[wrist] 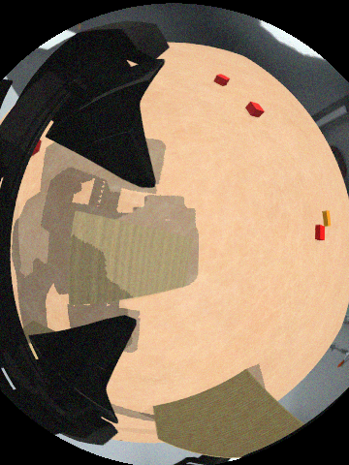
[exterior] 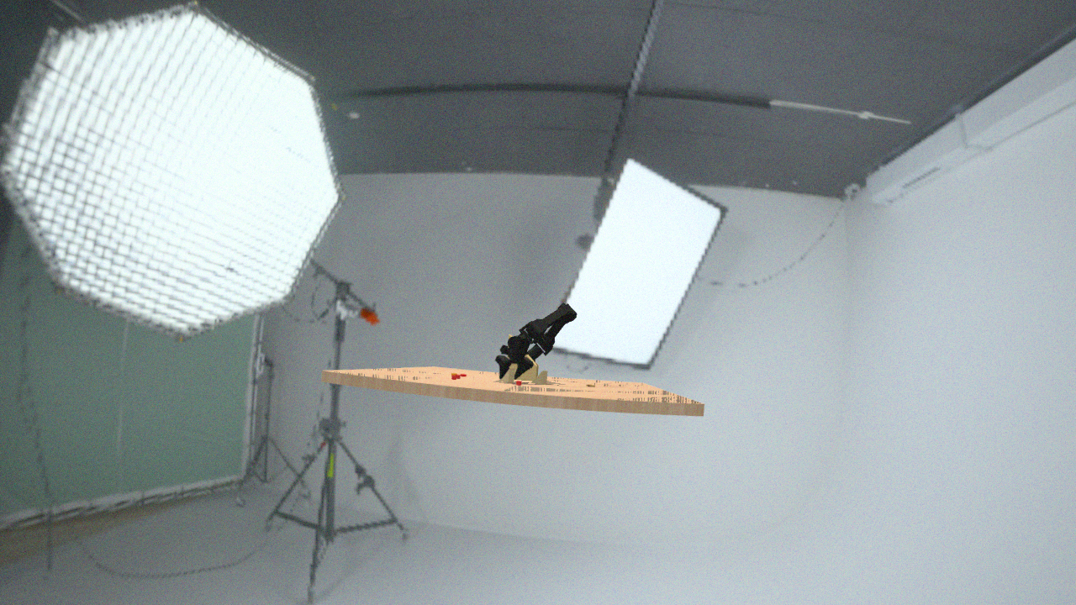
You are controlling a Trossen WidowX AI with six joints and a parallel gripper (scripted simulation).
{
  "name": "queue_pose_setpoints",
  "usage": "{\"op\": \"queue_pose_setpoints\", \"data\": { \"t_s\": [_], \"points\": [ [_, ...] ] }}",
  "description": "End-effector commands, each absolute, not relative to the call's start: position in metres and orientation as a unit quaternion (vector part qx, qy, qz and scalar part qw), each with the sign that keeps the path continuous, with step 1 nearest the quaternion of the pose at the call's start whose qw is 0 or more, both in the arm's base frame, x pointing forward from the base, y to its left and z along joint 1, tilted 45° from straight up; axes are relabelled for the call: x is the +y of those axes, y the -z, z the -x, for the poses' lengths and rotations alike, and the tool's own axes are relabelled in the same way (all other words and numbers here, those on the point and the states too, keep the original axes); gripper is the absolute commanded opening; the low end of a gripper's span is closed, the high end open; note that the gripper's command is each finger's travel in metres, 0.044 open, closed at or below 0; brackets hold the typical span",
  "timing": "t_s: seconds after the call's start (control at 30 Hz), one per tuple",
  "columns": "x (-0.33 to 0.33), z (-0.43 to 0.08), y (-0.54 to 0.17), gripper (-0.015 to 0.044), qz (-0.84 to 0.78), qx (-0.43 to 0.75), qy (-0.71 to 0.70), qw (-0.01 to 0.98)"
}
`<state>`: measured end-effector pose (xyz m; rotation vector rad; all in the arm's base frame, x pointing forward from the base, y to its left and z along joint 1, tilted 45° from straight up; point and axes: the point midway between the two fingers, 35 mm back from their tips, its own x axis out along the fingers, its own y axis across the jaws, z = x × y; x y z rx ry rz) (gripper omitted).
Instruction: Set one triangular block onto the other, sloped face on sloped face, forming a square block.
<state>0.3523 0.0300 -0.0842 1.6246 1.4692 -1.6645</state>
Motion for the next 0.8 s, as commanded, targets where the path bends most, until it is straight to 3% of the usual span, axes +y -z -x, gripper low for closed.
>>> {"op": "queue_pose_setpoints", "data": {
  "t_s": [0.0, 0.33, 0.6, 0.77],
  "points": [
    [0.0313, -0.3506, 0.0867, 0.044, -0.581, 0.523, 0.594, 0.191],
    [0.0313, -0.3506, 0.0867, 0.0178, -0.581, 0.523, 0.594, 0.191],
    [0.0313, -0.3506, 0.0867, 0.0124, -0.581, 0.523, 0.594, 0.191],
    [0.0294, -0.3506, 0.0851, 0.0, -0.58, 0.524, 0.594, 0.193]
  ]
}}
